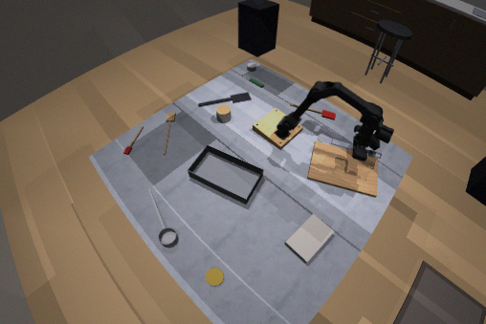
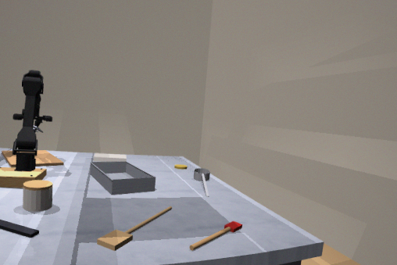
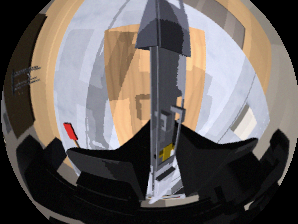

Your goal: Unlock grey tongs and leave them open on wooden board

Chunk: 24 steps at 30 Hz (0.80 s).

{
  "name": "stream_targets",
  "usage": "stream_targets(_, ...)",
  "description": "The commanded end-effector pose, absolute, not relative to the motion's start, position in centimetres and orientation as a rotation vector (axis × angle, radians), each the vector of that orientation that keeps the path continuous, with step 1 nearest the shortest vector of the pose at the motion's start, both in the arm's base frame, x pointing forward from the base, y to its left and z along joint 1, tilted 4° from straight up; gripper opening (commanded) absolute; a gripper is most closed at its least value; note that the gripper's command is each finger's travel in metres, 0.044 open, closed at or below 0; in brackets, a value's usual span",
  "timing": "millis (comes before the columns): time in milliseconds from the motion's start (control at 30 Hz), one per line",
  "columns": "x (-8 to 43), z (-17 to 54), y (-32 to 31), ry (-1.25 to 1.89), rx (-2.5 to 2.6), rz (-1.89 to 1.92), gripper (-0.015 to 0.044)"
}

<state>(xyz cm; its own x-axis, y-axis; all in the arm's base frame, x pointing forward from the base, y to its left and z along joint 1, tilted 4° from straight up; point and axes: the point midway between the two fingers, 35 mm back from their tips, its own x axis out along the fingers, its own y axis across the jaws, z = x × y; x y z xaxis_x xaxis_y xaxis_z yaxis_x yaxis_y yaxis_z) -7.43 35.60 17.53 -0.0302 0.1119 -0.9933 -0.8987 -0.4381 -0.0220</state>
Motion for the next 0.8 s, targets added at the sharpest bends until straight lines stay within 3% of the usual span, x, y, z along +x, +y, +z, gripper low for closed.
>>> stream_targets(0,-7.4,16.9,35.7,0.87,-1.445,1.586,-0.015)
stream_targets(767,-7.5,13.1,36.2,0.87,-1.445,1.586,-0.015)
